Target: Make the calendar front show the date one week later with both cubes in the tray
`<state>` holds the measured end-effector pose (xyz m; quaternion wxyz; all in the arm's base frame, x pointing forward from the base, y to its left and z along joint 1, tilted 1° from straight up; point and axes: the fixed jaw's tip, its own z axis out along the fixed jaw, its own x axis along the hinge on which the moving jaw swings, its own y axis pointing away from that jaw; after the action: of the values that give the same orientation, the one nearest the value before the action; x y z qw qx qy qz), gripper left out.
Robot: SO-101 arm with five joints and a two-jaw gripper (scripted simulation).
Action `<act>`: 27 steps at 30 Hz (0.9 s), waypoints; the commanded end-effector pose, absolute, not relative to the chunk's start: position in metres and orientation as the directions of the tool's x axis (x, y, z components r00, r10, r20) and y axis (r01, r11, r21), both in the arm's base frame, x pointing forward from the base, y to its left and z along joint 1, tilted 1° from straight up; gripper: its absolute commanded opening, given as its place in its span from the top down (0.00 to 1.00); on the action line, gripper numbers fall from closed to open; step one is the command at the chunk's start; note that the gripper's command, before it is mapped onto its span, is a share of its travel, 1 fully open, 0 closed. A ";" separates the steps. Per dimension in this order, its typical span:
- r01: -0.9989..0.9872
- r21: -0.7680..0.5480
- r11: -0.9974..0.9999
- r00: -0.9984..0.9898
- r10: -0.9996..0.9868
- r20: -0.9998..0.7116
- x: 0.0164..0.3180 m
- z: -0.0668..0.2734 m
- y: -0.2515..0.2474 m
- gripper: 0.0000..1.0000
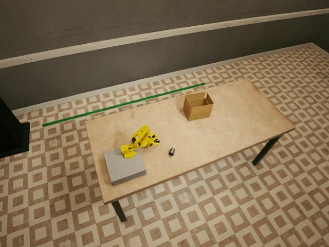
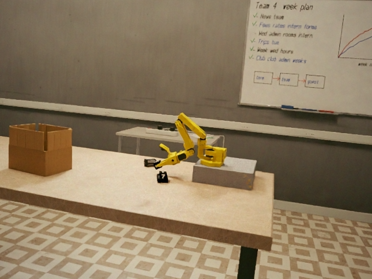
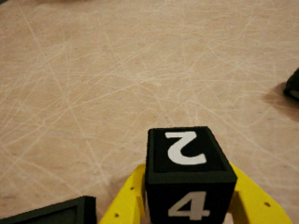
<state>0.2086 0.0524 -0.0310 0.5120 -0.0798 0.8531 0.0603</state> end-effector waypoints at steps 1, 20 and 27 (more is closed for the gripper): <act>-0.200 0.031 0.979 -0.453 -0.064 -0.889 0.210 -0.031 0.054 1.00; -0.200 0.032 0.979 -0.462 -0.066 -0.884 0.210 -0.038 0.054 1.00; -0.200 0.032 0.979 -0.463 -0.066 -0.884 0.210 -0.038 0.054 1.00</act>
<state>0.2094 0.0527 -0.0382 0.5084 -0.0798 0.8553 0.0602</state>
